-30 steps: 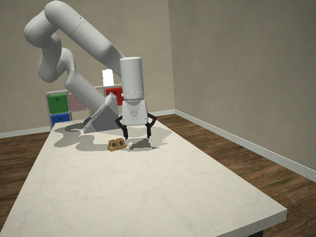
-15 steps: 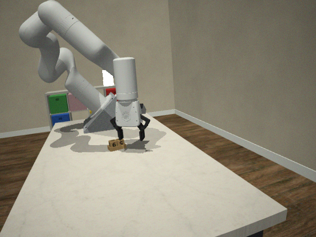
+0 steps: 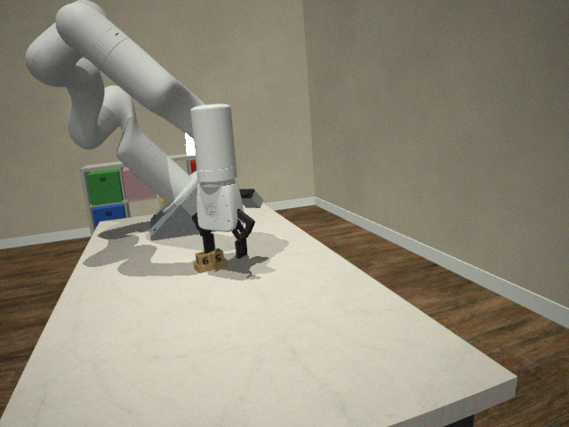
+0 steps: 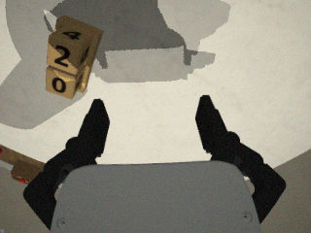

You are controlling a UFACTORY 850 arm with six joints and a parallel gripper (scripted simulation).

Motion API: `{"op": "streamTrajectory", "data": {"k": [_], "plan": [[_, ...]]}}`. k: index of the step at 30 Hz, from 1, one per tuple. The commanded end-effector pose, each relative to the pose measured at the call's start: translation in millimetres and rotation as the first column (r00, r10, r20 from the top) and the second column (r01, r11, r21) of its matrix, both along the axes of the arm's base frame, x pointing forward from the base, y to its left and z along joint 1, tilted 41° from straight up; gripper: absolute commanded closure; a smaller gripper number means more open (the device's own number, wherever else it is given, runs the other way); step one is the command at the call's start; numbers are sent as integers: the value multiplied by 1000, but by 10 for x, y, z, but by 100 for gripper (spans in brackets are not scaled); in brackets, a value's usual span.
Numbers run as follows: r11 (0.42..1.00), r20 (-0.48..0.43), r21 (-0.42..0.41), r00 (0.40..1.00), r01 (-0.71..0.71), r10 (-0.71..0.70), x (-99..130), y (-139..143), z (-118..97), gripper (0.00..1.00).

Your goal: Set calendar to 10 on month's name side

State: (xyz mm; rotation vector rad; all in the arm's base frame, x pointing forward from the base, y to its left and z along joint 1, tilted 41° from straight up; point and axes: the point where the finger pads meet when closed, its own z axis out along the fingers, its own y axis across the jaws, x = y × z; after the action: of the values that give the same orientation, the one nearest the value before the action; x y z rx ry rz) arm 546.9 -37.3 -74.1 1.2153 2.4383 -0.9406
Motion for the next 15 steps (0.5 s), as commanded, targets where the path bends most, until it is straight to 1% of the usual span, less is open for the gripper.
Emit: {"op": "streamTrajectory", "data": {"k": [1, 3, 5, 8, 11, 13, 15], "plan": [[994, 97, -2, 990, 107, -106, 16, -15, 24, 0], [989, 131, 0, 981, 146, -145, 27, -66, 68, 0], [989, 131, 0, 981, 146, -145, 54, -190, 173, 0], [988, 136, 0, 979, 153, -151, 56, -198, 179, 0], [978, 186, 5, 961, 210, -207, 58, -208, 188, 0], [978, 186, 5, 961, 210, -207, 58, -208, 188, 0], [963, 238, 14, 934, 270, -266, 61, -219, 197, 0]]}}
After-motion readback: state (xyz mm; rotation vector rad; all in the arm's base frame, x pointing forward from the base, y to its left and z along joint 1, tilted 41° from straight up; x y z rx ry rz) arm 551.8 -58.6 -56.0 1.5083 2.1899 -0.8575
